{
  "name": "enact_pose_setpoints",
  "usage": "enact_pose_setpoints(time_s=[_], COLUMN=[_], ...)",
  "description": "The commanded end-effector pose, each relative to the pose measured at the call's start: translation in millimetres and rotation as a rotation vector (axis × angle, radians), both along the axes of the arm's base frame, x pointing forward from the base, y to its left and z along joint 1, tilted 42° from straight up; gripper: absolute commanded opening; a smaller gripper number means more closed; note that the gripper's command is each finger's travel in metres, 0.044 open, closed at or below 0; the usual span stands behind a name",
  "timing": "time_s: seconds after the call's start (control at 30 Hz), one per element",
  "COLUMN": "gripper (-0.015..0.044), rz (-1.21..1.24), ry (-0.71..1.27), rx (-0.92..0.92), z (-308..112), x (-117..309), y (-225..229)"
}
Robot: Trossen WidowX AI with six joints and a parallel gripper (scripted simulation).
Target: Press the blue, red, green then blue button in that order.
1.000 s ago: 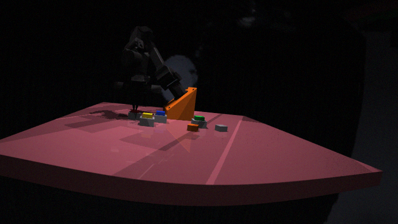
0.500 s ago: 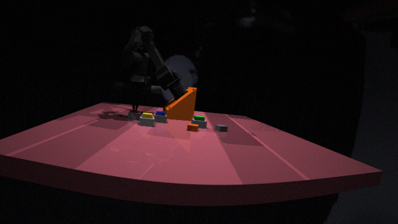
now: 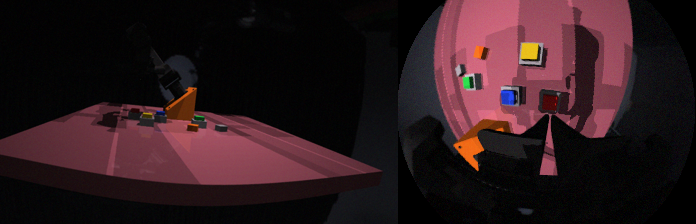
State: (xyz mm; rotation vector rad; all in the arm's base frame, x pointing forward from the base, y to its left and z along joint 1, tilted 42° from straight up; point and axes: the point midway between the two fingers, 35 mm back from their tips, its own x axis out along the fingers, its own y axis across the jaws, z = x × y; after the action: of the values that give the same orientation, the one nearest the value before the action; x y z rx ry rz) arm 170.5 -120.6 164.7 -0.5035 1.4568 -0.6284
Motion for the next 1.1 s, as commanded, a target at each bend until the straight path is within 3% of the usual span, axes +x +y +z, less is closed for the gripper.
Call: enact_pose_setpoints(time_s=[0.0,0.17,0.4,0.7,0.87,1.07], gripper=[0.002,0.002,0.002,0.002,0.002,0.002], rz=[-0.001,0.006,0.011,-0.001,-0.001,-0.001], ry=[-0.005,-0.002,0.026,-0.006,-0.007,-0.008], rx=[-0.012,0.013,0.072,0.0,-0.001,-0.004], z=[19.7,7.5,-57.2,-135.4,-139.0,-182.7], x=[-1.6,12.9,57.8,59.6,59.4,59.8], y=[14.4,26.9,100.3,187.0,186.8,146.9])
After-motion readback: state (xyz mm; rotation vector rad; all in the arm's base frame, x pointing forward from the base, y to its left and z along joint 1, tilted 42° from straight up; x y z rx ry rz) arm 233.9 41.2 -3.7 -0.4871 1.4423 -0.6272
